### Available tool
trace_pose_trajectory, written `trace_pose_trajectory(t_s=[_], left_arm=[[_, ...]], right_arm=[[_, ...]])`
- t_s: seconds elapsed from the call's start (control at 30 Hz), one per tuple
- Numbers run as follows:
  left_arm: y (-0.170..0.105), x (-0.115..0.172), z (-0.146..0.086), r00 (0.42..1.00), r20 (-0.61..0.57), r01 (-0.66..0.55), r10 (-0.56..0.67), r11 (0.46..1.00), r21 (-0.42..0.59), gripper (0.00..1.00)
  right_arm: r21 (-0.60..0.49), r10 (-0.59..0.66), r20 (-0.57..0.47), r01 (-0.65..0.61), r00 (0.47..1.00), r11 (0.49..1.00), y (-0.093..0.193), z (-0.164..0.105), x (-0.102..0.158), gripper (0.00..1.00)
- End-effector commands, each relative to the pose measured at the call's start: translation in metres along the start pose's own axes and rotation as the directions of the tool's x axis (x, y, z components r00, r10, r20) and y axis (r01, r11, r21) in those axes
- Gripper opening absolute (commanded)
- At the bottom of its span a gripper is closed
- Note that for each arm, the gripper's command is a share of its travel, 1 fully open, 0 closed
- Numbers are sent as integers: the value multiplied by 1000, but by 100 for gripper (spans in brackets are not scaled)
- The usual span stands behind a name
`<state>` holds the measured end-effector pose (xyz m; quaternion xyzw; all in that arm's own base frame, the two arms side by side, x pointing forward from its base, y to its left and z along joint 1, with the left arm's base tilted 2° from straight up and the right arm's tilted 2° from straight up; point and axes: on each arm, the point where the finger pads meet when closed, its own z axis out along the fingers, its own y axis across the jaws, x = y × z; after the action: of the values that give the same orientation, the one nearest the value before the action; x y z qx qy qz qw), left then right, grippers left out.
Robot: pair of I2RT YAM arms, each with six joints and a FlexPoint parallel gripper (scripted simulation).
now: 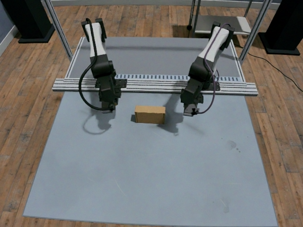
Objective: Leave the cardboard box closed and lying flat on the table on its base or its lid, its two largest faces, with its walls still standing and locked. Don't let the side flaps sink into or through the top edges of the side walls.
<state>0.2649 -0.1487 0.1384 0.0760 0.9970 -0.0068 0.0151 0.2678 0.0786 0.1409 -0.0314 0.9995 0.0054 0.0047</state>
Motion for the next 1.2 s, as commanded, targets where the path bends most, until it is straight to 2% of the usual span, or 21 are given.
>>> trace_pose_trajectory(t_s=[0.0,0.2,0.67,0.77,0.8,1.17], left_arm=[[-18,-13,3,992,97,-81,74,995,65,0],[-17,-16,7,985,132,-121,109,989,89,0],[-18,-16,8,925,259,-324,278,933,157,0],[-18,-16,8,919,268,-338,289,927,161,0],[-18,-16,8,913,278,-353,300,921,164,0],[-18,-16,8,829,383,-503,408,842,193,0]], right_arm=[[-56,-77,84,82,993,995,15,8,-10,0],[-80,-113,120,123,986,989,12,10,-12,0],[-149,-279,250,322,927,935,12,11,-12,0],[-157,-290,242,333,926,930,12,16,-12,0],[-156,-301,272,350,914,924,12,10,-12,0],[-187,-407,376,498,832,846,12,11,-12,0]])
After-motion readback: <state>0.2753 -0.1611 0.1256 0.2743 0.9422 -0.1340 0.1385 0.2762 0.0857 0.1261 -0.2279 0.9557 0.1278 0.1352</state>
